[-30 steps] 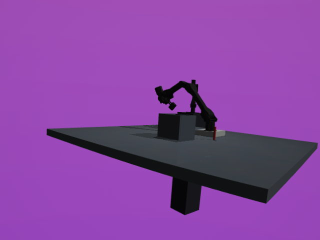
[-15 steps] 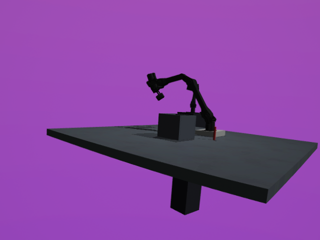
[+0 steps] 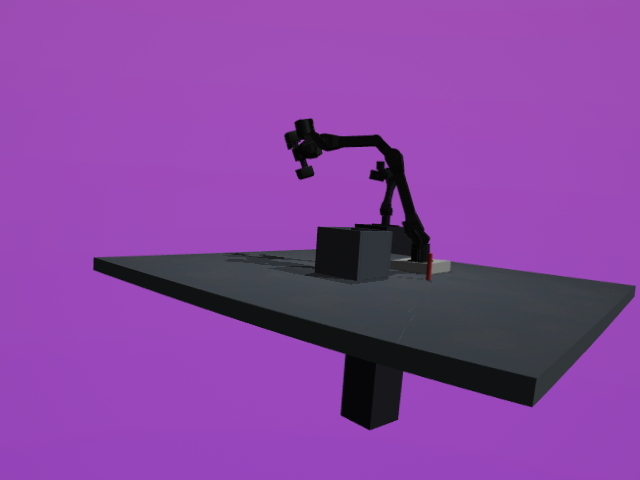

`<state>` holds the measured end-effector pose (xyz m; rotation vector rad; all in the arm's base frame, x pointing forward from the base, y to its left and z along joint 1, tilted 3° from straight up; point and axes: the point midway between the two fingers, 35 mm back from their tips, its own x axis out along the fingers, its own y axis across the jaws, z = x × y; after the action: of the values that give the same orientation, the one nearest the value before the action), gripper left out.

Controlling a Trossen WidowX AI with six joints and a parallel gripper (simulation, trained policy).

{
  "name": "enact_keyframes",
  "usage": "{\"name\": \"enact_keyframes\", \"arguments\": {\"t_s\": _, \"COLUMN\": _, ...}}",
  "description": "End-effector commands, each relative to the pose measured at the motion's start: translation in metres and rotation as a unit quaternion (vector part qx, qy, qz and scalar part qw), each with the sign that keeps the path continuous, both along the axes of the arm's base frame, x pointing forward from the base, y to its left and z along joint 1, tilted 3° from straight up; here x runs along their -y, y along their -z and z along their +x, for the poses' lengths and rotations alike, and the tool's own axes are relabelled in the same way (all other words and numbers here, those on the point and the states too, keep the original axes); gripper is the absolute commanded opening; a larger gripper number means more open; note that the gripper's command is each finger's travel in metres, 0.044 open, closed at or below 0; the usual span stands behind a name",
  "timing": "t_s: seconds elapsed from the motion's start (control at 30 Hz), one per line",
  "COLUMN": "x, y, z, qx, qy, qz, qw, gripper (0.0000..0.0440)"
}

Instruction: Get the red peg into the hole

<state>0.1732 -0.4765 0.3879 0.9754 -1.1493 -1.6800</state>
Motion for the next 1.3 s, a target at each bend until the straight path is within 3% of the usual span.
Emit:
{"name": "enact_keyframes", "arguments": {"t_s": 0.0, "x": -0.018, "y": -0.011, "z": 0.022, "qx": 0.026, "qy": -0.040, "qz": -0.011, "qw": 0.999, "gripper": 0.0440}}
{"name": "enact_keyframes", "arguments": {"t_s": 0.53, "x": -0.120, "y": -0.057, "z": 0.105, "qx": 0.162, "qy": -0.222, "qz": -0.035, "qw": 0.961, "gripper": 0.0440}}
{"name": "enact_keyframes", "arguments": {"t_s": 1.27, "x": -0.259, "y": -0.055, "z": 0.161, "qx": 0.288, "qy": -0.418, "qz": 0.055, "qw": 0.860, "gripper": 0.0440}}
